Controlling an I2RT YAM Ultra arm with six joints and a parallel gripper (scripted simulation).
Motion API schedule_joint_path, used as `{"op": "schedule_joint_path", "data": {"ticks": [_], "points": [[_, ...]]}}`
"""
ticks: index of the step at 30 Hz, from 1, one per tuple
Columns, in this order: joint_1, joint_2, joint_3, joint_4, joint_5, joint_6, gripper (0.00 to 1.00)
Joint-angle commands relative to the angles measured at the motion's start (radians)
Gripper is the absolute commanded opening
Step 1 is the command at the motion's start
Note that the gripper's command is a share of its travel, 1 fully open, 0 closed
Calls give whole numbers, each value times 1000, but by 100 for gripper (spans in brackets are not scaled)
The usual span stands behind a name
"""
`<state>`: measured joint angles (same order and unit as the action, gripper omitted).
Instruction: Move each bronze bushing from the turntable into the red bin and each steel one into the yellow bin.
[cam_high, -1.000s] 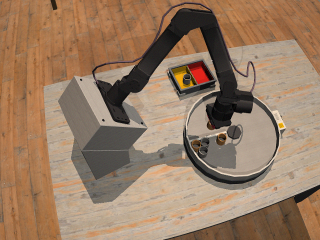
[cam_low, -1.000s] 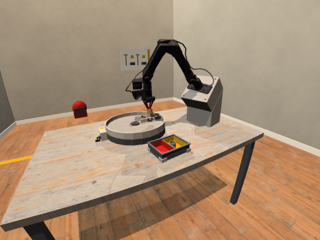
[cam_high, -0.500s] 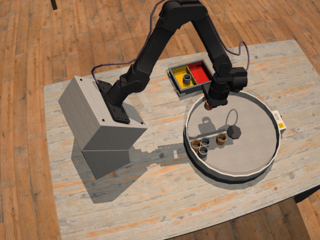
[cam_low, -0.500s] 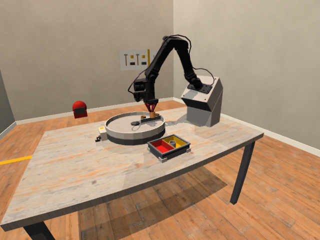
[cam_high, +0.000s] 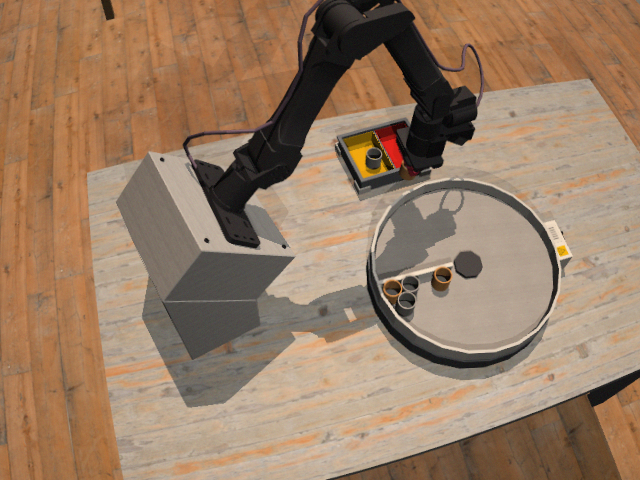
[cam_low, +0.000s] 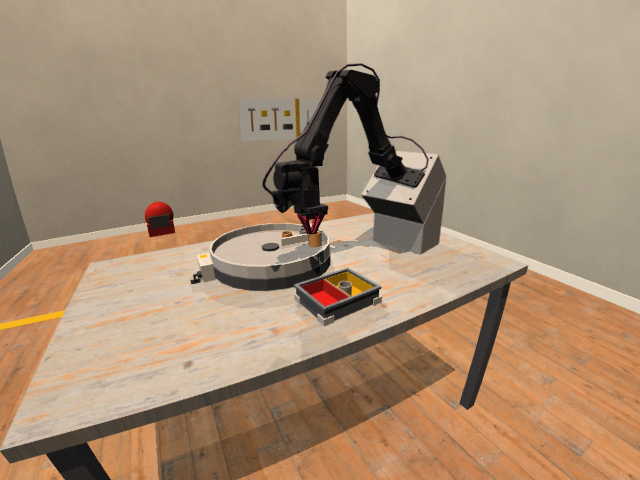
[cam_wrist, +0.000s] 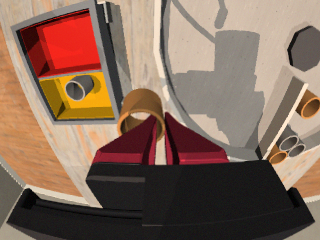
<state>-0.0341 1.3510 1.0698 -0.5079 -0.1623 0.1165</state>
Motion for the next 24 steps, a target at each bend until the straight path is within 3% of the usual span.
{"op": "schedule_joint_path", "data": {"ticks": [1, 10, 24], "points": [[84, 9, 59, -28, 98, 98, 0], [301, 96, 211, -93, 255, 249, 0], [436, 185, 374, -174, 357, 349, 0]]}}
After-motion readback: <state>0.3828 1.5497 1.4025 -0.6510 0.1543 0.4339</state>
